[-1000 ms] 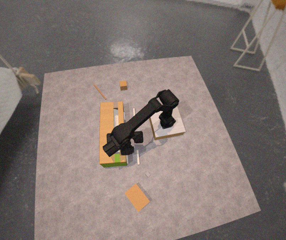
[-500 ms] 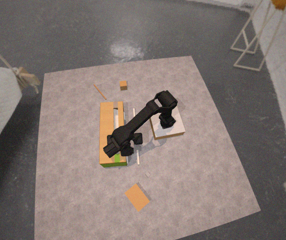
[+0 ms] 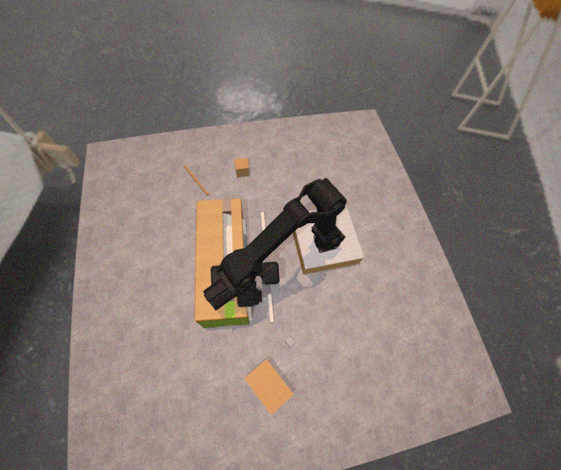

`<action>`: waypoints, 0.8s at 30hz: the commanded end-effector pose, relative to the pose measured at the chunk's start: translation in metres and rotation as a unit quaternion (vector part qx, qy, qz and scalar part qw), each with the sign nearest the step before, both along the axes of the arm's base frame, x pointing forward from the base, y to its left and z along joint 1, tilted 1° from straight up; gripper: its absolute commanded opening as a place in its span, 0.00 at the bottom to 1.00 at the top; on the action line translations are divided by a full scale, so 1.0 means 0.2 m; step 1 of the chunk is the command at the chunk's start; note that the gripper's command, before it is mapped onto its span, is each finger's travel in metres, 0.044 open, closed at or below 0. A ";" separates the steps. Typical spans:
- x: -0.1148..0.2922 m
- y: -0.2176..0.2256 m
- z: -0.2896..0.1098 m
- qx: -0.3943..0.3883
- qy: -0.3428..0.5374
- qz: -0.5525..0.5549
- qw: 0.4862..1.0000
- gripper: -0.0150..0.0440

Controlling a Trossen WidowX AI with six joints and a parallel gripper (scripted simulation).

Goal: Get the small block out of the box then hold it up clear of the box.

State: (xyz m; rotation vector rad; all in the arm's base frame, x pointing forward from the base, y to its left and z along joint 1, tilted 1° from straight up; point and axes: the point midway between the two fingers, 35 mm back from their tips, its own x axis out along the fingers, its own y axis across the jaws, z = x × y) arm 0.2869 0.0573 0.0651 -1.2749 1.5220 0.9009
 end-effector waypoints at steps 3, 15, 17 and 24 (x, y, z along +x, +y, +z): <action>-0.01 -0.04 0.00 0.000 0.000 0.000 1.000 0.93; -0.03 -0.18 -0.01 -0.002 0.001 0.000 1.000 0.93; -0.04 -0.20 -0.01 -0.002 0.001 0.000 1.000 0.93; -0.05 -0.28 -0.01 -0.003 0.001 0.000 1.000 0.93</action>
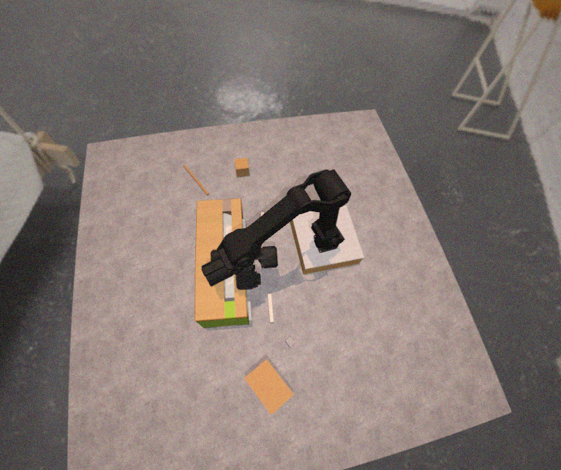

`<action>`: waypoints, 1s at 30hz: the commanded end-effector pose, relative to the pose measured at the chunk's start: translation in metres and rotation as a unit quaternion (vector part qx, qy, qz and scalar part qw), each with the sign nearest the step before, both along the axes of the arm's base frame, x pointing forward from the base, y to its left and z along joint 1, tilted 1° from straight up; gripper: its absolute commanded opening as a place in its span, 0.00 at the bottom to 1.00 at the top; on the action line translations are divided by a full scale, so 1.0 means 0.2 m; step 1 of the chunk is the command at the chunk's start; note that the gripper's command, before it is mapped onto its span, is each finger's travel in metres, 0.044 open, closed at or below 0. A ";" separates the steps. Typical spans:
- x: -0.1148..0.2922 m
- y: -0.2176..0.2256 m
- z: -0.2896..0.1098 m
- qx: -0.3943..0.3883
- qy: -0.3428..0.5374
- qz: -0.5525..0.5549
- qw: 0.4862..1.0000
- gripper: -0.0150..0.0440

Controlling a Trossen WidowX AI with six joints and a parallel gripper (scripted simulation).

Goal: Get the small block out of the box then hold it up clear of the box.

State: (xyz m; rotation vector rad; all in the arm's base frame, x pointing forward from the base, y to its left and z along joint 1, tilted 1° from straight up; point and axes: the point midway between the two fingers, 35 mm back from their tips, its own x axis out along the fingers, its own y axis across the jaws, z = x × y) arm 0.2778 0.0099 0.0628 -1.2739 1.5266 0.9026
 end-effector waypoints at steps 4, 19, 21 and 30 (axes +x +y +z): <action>-0.02 -0.09 0.00 -0.002 -0.001 0.001 1.000 0.93; -0.05 -0.25 0.00 -0.004 -0.001 0.001 1.000 0.93; -0.05 -0.27 0.00 -0.004 -0.001 0.001 1.000 0.93; -0.07 -0.37 -0.01 -0.005 -0.001 0.001 1.000 0.93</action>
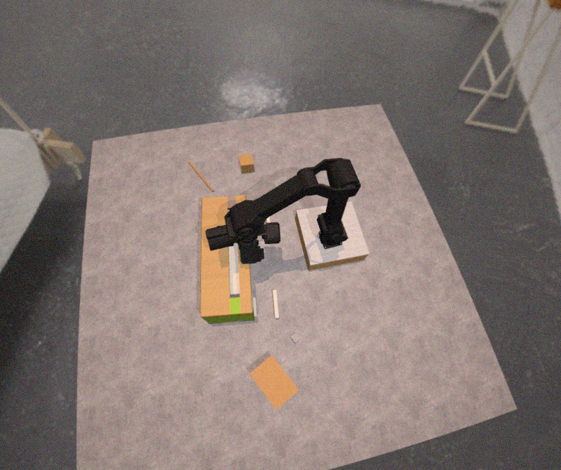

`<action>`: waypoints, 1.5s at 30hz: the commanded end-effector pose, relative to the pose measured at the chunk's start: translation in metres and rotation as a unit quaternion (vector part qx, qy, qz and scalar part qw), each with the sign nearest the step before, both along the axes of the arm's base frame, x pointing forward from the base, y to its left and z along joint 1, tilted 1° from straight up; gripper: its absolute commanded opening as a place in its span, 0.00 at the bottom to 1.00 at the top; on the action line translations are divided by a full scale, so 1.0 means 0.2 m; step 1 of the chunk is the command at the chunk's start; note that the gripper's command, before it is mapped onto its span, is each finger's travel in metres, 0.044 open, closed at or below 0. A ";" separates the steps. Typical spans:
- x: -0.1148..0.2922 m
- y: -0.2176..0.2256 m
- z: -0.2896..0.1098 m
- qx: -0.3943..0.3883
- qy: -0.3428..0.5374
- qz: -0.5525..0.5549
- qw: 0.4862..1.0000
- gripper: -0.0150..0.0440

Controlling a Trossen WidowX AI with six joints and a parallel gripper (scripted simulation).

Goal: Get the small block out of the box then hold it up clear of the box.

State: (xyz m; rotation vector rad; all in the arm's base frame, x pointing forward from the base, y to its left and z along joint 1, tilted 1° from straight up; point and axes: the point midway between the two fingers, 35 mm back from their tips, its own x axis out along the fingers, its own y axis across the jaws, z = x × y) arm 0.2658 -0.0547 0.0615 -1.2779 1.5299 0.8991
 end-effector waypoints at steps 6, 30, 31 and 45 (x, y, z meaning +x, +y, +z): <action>-0.02 -0.11 0.00 -0.003 -0.001 0.001 1.000 0.93; -0.06 -0.34 0.00 -0.005 0.000 0.001 1.000 0.93; -0.06 -0.34 0.01 -0.005 0.000 0.001 1.000 0.93; -0.07 -0.32 0.33 -0.003 0.000 -0.002 1.000 0.93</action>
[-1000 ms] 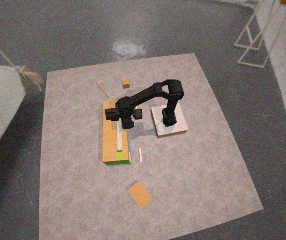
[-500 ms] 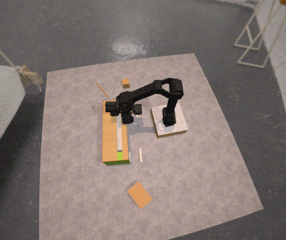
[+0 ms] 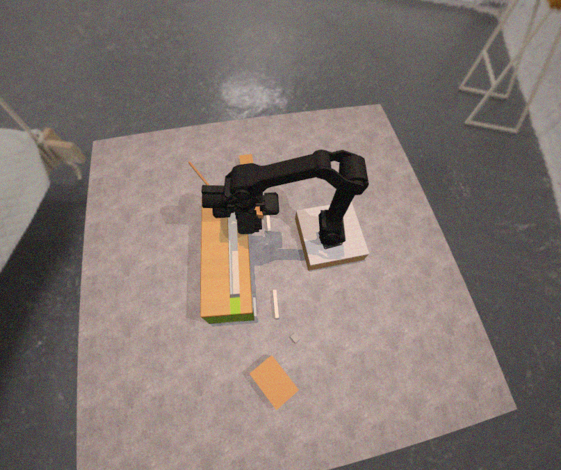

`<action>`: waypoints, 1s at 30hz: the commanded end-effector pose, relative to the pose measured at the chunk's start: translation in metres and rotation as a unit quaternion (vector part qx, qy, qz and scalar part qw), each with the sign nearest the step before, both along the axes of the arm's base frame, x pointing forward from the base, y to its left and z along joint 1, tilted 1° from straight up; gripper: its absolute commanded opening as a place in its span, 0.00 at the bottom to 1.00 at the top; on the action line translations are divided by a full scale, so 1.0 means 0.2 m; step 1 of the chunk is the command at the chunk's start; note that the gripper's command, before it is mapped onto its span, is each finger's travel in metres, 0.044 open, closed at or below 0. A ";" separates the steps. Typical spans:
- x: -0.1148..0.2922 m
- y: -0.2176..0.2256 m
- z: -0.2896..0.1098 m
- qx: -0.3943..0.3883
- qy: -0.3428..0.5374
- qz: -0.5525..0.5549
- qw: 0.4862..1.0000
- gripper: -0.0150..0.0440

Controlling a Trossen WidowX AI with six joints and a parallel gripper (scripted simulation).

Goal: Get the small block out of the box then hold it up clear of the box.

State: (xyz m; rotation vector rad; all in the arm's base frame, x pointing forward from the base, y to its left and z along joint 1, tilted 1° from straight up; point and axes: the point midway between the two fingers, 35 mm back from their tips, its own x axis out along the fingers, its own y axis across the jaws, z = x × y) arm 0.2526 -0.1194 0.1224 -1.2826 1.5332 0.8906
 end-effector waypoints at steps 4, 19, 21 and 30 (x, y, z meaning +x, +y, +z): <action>0.06 -0.04 0.07 -0.019 -0.047 -0.034 0.998 0.80; -0.02 -0.15 0.06 0.052 -0.235 -0.600 0.763 0.74; -0.04 -0.16 0.06 0.064 -0.251 -0.682 0.684 0.74; -0.10 -0.21 0.05 0.099 -0.265 -0.890 0.358 0.74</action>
